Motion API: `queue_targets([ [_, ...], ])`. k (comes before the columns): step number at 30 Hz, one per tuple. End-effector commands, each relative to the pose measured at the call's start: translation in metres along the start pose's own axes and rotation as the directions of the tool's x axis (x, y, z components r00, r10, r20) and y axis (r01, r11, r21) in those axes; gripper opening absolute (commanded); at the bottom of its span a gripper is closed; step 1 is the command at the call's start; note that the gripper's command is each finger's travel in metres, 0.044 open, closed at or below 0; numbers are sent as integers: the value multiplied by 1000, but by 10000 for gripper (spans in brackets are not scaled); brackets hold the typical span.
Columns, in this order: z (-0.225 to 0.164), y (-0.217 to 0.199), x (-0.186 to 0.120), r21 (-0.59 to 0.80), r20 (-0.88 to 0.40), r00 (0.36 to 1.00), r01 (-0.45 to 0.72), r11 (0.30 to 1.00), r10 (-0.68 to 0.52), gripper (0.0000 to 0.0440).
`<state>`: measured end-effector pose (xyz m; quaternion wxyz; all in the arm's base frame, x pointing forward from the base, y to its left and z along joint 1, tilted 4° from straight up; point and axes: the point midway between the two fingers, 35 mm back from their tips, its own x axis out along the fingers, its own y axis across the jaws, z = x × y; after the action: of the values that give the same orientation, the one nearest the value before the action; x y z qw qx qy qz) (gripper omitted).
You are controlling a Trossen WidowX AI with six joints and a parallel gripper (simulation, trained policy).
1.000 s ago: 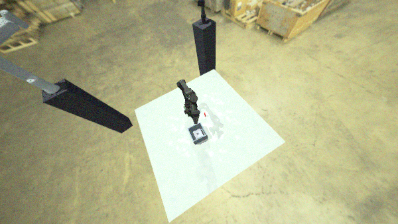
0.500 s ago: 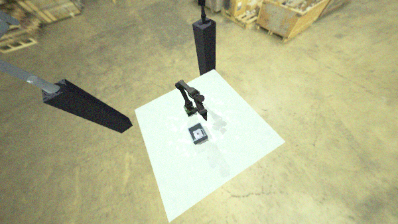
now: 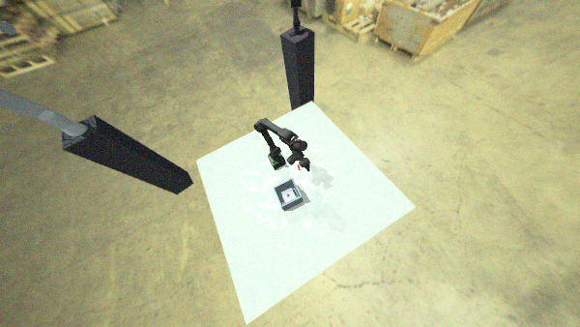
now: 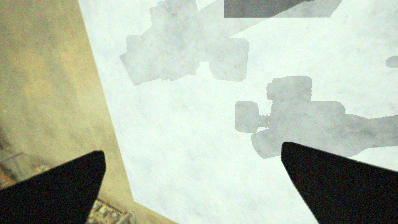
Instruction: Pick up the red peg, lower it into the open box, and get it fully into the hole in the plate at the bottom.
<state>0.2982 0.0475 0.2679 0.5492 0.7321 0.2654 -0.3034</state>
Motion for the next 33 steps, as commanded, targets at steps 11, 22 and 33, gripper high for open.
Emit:
queue_targets([
  [11, -27, -87, 22, -68, -24, 937, 346, 936, -349, 440],
  [22, -27, -141, 30, -160, 44, 835, 548, 821, -548, 440],
  [33, -14, -183, 41, -238, 139, 728, 683, 691, -672, 440],
])
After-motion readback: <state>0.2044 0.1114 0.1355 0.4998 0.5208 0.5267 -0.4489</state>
